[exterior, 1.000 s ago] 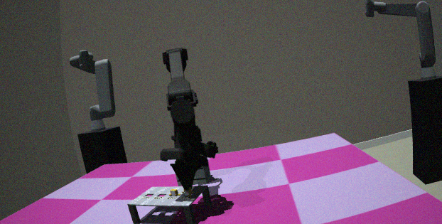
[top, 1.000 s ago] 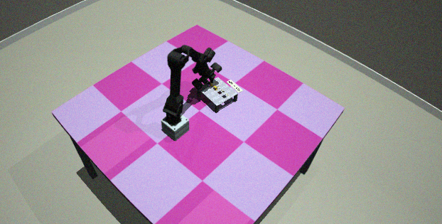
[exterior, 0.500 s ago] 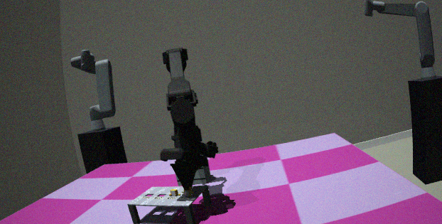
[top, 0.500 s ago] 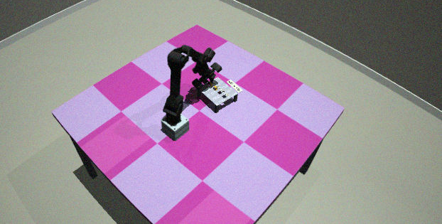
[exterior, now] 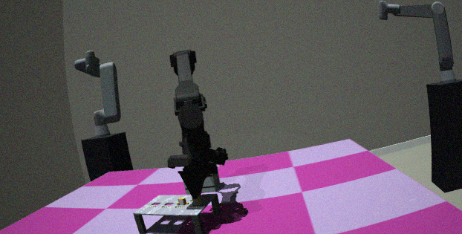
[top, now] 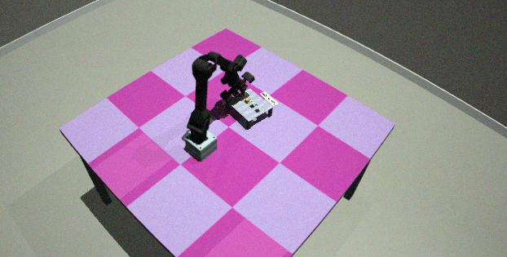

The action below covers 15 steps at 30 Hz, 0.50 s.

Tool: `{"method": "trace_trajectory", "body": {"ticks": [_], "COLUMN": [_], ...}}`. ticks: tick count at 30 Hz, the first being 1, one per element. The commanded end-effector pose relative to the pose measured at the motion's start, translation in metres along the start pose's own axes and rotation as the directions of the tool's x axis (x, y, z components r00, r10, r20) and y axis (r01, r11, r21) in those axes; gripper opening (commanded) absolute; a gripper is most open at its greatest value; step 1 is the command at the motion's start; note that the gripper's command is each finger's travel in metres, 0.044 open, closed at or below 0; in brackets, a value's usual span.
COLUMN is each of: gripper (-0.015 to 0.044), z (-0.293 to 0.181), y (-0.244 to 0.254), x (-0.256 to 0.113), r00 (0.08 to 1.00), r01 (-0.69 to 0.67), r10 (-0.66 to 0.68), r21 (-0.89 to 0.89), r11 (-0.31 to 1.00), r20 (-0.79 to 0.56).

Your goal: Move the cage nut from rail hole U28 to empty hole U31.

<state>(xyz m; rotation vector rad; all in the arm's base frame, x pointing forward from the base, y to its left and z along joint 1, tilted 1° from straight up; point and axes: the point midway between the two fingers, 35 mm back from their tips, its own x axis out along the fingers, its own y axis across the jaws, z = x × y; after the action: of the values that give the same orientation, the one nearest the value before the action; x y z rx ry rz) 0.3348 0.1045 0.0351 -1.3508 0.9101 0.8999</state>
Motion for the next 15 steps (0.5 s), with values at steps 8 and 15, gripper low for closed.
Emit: {"method": "trace_trajectory", "body": {"ticks": [8,15], "gripper": [0.0037,0.0037], "z": [0.0016,0.0016], "y": [-0.0032,-0.0032], "x": [-0.0024,-0.0024], "r00": [1.000,1.000], "r01": [-0.003,-0.003], "r10": [0.003,0.003], "r21": [-0.002,-0.002], "r11": [1.000,1.000], "r20": [0.007,0.007]}}
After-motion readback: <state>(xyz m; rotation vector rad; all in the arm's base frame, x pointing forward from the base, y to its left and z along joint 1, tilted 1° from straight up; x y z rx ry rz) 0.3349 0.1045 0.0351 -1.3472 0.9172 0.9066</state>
